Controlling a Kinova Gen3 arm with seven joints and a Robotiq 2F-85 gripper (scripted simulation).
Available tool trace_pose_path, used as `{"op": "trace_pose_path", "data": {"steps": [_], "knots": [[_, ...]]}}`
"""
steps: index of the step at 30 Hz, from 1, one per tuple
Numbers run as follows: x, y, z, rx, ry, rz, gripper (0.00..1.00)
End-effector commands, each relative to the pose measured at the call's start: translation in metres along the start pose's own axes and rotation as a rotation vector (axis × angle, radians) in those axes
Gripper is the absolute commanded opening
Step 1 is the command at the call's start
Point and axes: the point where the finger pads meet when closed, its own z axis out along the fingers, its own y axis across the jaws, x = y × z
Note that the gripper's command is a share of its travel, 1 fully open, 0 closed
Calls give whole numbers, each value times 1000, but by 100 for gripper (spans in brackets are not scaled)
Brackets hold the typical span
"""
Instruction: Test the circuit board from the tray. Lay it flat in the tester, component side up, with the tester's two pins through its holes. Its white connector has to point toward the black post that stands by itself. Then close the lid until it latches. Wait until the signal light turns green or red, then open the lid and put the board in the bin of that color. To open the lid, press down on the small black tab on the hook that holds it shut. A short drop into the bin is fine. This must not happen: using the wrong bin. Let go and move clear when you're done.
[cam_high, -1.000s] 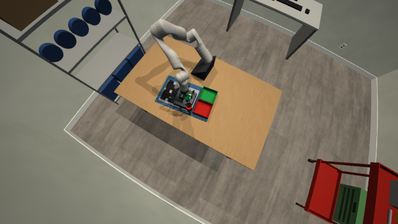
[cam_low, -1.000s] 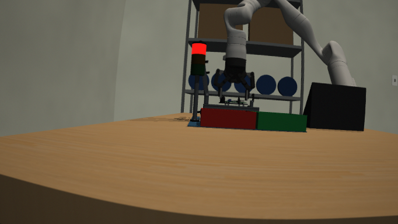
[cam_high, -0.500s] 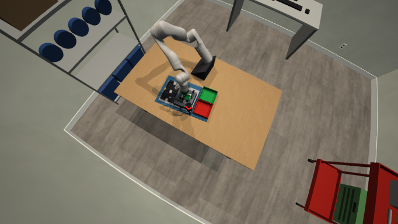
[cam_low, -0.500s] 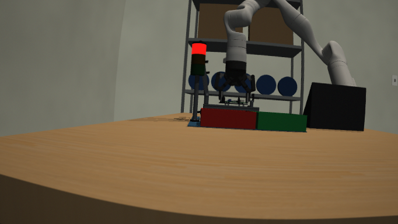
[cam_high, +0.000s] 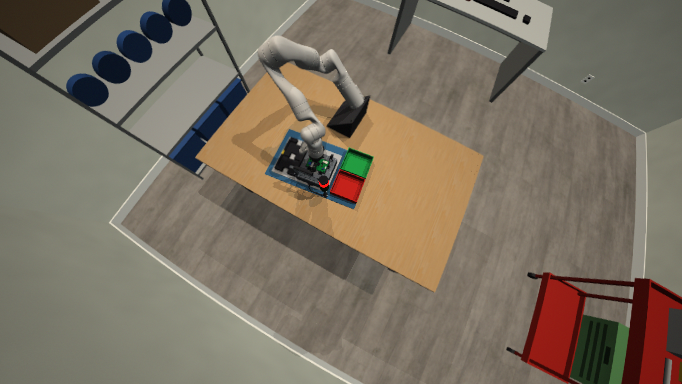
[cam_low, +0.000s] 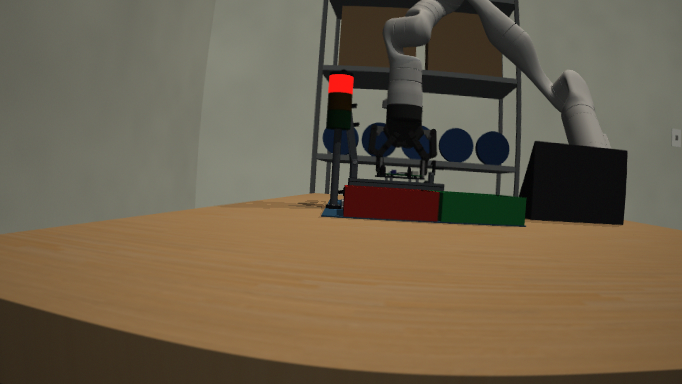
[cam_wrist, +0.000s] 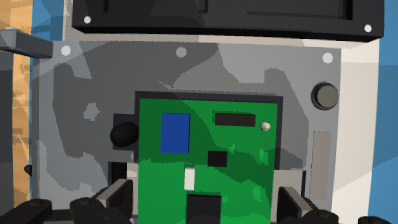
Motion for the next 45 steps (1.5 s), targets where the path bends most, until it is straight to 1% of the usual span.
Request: {"op": "trace_pose_path", "data": {"steps": [1,8,9,25,45], "knots": [[0,-1,-1,2,-1,0,93],[0,-1,-1,2,-1,0,93],[0,-1,-1,2,-1,0,87],[0,-1,-1,2,-1,0,87],[0,-1,-6,2,-1,0,87]]}}
